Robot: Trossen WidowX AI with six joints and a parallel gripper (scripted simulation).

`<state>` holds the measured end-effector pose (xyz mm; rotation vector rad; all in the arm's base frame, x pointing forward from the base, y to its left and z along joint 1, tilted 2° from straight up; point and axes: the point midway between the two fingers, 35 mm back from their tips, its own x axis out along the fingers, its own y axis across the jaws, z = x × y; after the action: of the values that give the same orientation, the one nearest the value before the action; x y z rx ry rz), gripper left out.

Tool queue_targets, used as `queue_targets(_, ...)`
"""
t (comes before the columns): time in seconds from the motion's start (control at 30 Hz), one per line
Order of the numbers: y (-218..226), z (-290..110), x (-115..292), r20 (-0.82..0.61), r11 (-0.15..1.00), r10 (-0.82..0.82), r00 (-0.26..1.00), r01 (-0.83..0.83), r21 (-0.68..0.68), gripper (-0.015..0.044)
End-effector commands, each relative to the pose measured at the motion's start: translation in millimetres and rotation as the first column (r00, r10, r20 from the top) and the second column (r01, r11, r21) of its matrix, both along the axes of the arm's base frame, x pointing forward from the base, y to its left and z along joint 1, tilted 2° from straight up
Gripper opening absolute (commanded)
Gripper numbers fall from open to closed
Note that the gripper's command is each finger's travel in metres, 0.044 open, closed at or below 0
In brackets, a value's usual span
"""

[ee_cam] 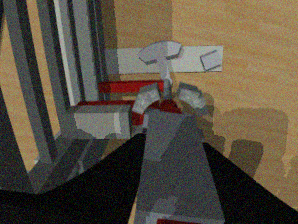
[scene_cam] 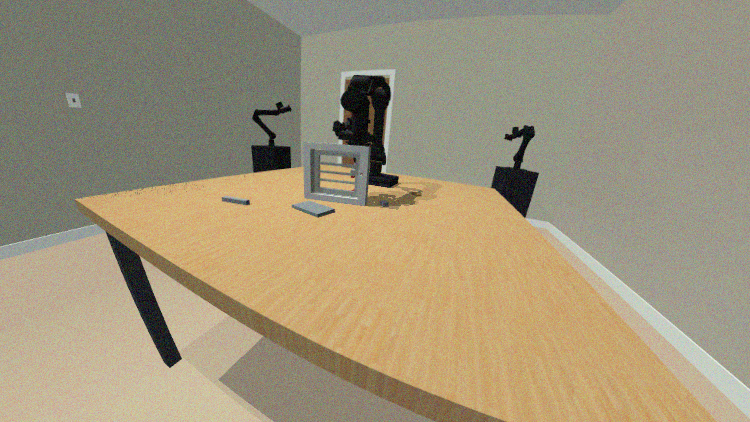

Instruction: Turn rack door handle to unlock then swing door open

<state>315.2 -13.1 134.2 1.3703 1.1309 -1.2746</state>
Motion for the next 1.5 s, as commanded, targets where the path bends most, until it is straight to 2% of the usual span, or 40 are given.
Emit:
queue_targets(0.0, 0.2, 0.8, 0.0, 0.003, 1.000, -0.001, 1.000, 0.001, 0.000, 0.0019)
queue_targets(0.17, -0.1, 0.8, -0.5, 0.004, 1.000, 0.012, 1.000, -0.012, 0.000, 0.0017)
queue_targets(0.63, -5.9, 0.1, -11.0, 0.011, 0.959, 0.283, 0.959, -0.283, -0.015, 0.0017)
queue_targets(1.47, -30.5, -2.5, -43.4, 0.011, 0.755, 0.656, 0.755, -0.655, -0.038, 0.0017)
